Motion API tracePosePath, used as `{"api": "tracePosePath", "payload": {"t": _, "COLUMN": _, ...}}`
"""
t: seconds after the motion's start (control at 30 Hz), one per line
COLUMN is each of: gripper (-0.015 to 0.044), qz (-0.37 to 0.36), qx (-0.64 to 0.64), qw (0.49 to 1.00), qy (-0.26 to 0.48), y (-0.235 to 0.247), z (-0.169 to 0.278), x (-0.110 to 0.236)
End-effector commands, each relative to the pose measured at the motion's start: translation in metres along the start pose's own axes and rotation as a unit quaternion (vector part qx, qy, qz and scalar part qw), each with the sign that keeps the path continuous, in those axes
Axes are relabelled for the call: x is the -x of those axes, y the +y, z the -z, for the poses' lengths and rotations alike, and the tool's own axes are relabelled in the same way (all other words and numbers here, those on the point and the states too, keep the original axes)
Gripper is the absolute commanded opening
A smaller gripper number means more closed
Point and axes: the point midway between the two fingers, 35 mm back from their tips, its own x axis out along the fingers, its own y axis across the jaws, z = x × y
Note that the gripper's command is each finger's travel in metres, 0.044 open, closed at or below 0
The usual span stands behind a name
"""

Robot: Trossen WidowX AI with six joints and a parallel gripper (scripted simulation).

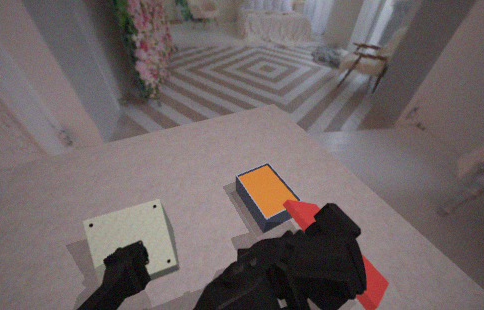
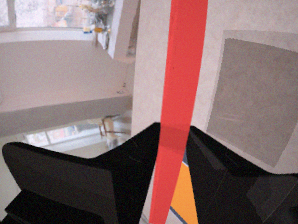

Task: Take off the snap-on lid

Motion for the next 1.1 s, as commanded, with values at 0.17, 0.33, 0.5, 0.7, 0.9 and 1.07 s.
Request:
{"api": "tracePosePath", "payload": {"t": 0.17, "gripper": 0.0000, "qz": -0.010, "qx": -0.002, "qw": 1.000, "qy": 0.000, "y": 0.003, "z": -0.021, "x": 0.006}}
{"api": "tracePosePath", "payload": {"t": 0.33, "gripper": 0.0000, "qz": -0.011, "qx": -0.001, "qw": 1.000, "qy": 0.000, "y": 0.002, "z": -0.031, "x": 0.007}}
{"api": "tracePosePath", "payload": {"t": 0.5, "gripper": 0.0000, "qz": -0.011, "qx": -0.001, "qw": 1.000, "qy": -0.001, "y": 0.002, "z": -0.041, "x": 0.008}}
{"api": "tracePosePath", "payload": {"t": 0.7, "gripper": 0.0000, "qz": -0.011, "qx": -0.001, "qw": 1.000, "qy": -0.001, "y": 0.001, "z": -0.053, "x": 0.009}}
{"api": "tracePosePath", "payload": {"t": 0.9, "gripper": 0.0000, "qz": -0.011, "qx": -0.001, "qw": 1.000, "qy": -0.002, "y": 0.000, "z": -0.065, "x": 0.010}}
{"api": "tracePosePath", "payload": {"t": 1.07, "gripper": 0.0000, "qz": -0.011, "qx": -0.001, "qw": 1.000, "qy": -0.002, "y": -0.001, "z": -0.075, "x": 0.011}}
